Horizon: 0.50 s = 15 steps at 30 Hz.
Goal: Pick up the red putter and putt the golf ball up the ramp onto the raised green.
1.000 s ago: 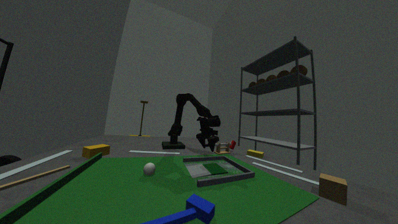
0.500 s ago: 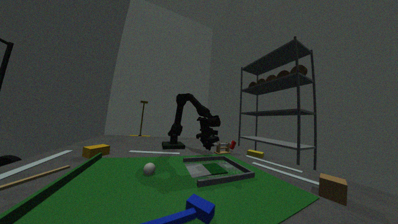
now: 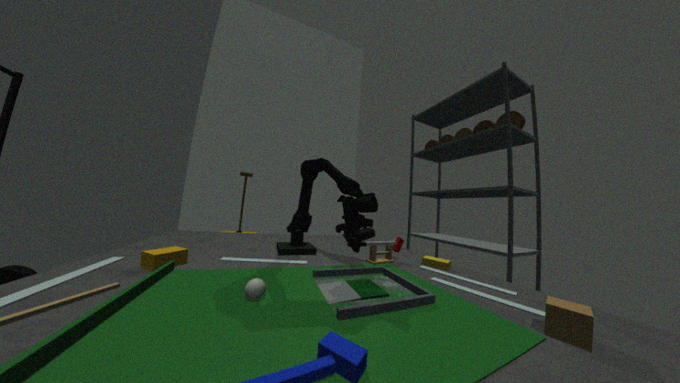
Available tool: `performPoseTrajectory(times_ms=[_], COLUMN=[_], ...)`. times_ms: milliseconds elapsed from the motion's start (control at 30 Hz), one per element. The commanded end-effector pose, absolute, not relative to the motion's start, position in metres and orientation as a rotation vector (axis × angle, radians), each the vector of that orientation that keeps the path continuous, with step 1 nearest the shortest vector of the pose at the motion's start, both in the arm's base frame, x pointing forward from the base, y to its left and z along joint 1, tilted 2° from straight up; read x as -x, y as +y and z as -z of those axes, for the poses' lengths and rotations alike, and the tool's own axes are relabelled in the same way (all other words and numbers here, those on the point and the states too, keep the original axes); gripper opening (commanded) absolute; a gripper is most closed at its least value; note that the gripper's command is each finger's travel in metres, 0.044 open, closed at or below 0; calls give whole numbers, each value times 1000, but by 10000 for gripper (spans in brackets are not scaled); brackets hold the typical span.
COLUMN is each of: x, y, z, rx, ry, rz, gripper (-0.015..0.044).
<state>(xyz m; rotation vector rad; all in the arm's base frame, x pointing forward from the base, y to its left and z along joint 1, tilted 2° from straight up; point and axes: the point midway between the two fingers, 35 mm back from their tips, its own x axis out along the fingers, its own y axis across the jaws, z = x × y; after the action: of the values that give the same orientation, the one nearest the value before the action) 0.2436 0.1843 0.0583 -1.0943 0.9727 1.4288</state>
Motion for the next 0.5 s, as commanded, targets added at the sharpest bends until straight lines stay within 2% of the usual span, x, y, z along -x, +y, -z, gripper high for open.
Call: performPoseTrajectory(times_ms=[0,333,467], x=[-247,-243,-245], y=[187,185,184], z=[-81,-137,-134], rx=[1094,1094,1096], ry=[956,957,957], rz=[-1425,-1425,-1419], gripper=[0,0,0])
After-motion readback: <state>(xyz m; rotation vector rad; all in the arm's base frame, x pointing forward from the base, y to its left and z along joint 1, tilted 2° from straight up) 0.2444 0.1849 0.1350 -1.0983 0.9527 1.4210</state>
